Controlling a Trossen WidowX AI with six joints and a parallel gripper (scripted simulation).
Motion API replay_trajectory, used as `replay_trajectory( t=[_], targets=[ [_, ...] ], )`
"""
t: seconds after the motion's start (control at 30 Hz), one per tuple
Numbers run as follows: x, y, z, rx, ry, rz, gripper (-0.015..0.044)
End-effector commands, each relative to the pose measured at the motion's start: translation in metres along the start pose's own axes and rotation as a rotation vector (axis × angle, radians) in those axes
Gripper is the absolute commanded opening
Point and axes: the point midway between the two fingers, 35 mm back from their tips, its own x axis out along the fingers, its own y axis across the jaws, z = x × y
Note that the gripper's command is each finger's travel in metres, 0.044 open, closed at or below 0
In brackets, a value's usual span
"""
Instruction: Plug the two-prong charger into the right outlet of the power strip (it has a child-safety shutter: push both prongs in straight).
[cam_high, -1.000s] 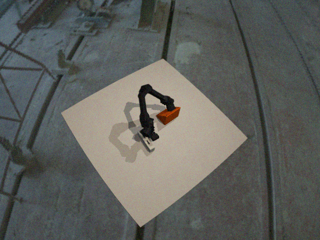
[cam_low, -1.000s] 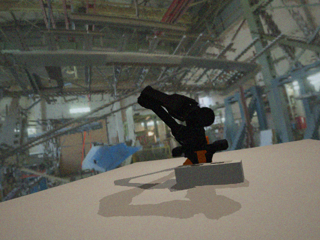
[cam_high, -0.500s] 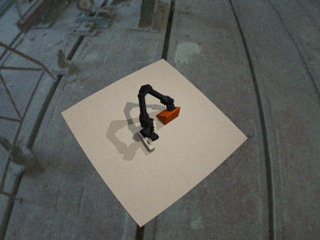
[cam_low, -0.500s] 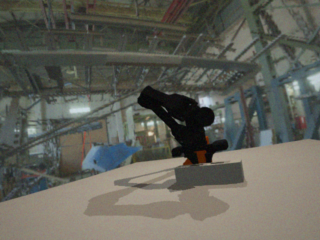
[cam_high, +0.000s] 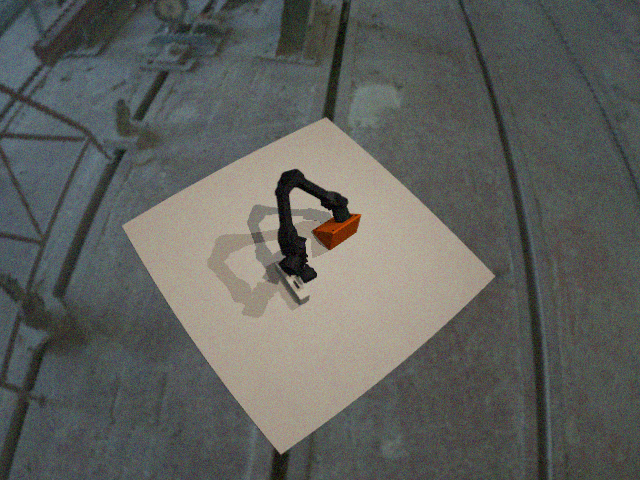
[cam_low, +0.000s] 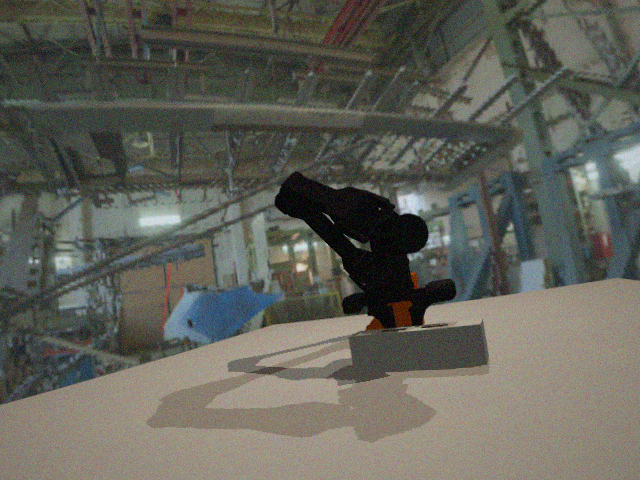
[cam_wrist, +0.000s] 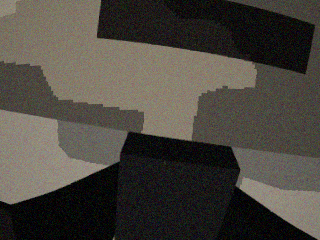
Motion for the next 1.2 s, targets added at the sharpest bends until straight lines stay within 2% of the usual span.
replay_trajectory(
  t=[0.0, 1.17],
  targets=[
    [-0.001, 0.0, 0.003, -0.002, -0.004, -0.003, 0.0],
    [-0.001, 0.0, 0.014, -0.002, -0.005, -0.003, 0.0]
  ],
)
